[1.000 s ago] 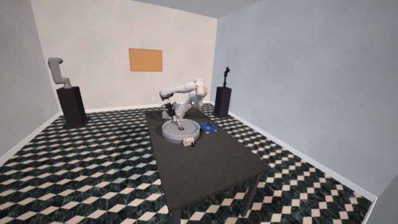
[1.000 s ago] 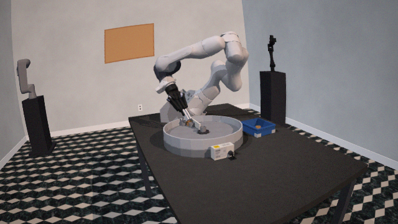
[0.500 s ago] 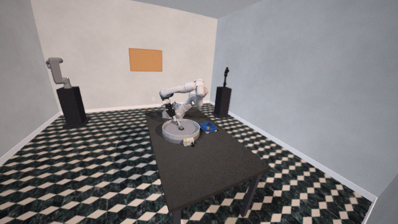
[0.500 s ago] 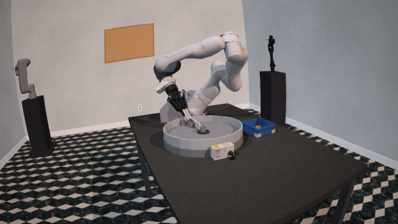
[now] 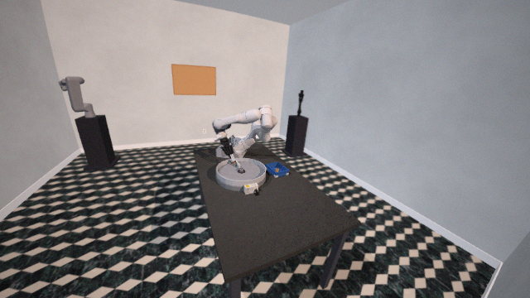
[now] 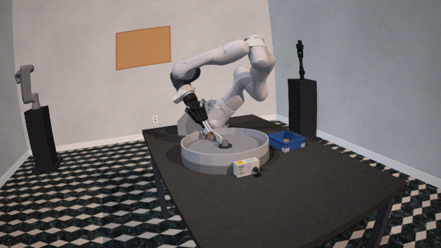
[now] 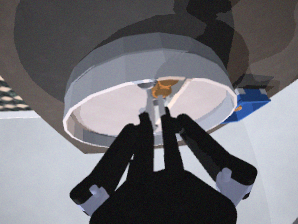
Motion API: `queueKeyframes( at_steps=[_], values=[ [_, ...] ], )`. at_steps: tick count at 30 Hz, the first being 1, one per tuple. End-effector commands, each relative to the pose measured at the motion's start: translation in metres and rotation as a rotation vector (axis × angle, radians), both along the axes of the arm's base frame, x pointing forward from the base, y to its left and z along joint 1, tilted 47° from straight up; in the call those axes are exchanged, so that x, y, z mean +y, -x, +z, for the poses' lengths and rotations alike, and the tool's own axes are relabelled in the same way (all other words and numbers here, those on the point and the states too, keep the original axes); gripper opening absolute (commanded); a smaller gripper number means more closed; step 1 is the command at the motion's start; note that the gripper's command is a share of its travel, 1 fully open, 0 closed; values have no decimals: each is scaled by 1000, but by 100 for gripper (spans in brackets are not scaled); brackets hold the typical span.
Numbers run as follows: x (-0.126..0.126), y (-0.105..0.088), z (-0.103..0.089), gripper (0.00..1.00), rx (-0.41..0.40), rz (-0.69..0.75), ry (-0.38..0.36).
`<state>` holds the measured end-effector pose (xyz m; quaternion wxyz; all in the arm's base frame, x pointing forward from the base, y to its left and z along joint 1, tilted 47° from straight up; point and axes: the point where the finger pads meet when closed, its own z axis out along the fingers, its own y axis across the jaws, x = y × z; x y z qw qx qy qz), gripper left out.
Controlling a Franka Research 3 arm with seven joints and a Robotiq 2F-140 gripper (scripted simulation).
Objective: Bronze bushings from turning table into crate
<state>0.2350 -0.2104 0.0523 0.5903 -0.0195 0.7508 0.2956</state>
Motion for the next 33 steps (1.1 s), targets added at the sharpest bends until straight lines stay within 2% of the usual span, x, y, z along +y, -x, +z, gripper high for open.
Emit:
queueKeyframes(
  at_steps=[1, 33],
  values=[
    [1, 0, -1, 6, -1, 0, 3],
    [7, -6, -9, 6, -1, 0, 3]
  ],
)
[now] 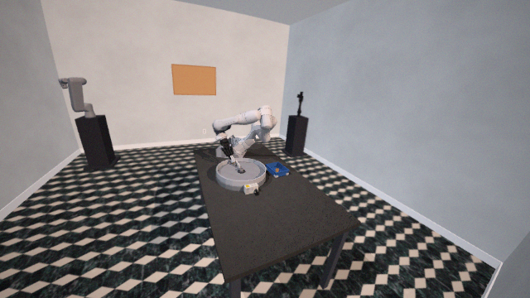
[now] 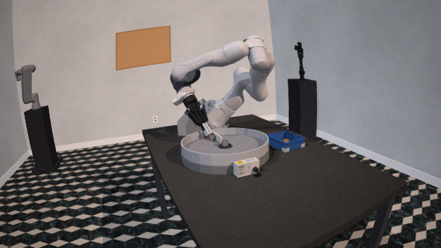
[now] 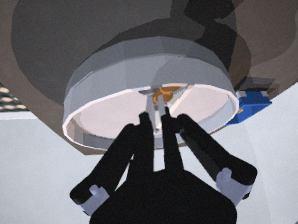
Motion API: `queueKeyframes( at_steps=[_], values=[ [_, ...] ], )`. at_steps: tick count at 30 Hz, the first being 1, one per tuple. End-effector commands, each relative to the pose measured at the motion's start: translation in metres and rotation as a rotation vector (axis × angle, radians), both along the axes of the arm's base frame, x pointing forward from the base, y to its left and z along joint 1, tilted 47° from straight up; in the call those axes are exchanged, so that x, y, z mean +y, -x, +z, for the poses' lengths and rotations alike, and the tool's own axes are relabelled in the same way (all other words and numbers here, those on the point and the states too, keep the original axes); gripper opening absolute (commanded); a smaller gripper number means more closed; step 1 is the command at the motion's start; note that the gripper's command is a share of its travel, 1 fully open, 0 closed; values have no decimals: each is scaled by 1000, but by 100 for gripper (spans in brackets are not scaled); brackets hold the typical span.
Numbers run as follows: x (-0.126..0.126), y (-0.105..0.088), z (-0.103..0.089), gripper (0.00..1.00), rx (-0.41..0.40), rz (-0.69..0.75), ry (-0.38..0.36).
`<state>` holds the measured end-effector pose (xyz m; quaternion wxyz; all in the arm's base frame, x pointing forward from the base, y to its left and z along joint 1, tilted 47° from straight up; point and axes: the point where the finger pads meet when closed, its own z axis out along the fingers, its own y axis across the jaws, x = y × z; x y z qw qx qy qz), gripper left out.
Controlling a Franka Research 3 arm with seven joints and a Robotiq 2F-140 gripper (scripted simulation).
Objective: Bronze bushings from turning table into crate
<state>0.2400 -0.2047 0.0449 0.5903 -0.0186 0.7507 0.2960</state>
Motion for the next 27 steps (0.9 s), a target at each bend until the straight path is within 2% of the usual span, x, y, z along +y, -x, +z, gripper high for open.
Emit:
queueKeyframes(
  at_steps=[1, 20, 21, 27],
  values=[
    [2, -1, -1, 6, -1, 1, 4],
    [2, -1, -1, 6, -1, 1, 4],
    [2, -1, -1, 0, -1, 1, 4],
    [2, -1, -1, 0, -1, 1, 4]
  ],
)
